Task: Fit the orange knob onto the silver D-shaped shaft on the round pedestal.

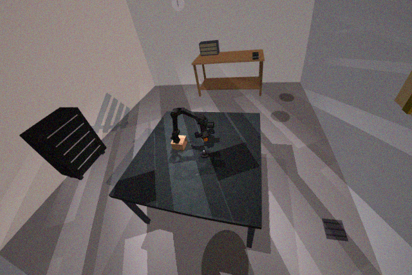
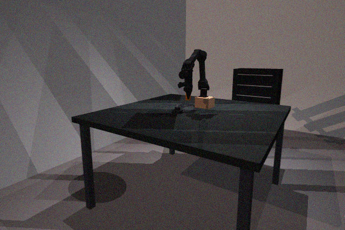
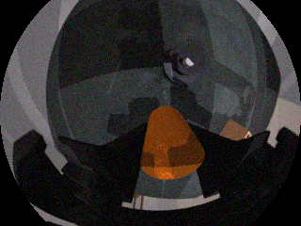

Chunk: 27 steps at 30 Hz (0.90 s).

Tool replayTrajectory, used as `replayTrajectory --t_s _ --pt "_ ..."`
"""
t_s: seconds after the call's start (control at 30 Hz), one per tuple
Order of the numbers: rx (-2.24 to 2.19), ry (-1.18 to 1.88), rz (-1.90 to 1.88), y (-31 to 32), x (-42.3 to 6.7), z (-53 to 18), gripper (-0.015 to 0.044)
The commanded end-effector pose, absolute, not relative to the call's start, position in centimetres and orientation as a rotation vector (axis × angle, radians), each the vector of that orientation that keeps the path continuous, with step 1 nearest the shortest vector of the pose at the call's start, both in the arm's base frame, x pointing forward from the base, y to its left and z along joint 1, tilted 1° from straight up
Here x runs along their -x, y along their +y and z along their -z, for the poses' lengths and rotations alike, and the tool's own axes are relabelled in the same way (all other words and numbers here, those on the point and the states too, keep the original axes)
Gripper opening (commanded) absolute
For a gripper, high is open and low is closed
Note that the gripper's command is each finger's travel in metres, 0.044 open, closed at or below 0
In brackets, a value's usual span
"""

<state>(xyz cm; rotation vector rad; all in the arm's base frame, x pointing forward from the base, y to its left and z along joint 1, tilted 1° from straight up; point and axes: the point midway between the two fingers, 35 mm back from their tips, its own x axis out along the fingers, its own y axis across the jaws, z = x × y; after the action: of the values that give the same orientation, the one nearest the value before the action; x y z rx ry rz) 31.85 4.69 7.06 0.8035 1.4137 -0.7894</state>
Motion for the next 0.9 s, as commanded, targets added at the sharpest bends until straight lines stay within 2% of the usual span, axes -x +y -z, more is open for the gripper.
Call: replayTrajectory --t_s 0.0,0.87 --pt "-0.794 1.415 0.791 3.2 -32.0 -6.6 0.0000" --pt "-0.789 1.409 0.783 -4.7 -32.2 -4.5 0.0000"
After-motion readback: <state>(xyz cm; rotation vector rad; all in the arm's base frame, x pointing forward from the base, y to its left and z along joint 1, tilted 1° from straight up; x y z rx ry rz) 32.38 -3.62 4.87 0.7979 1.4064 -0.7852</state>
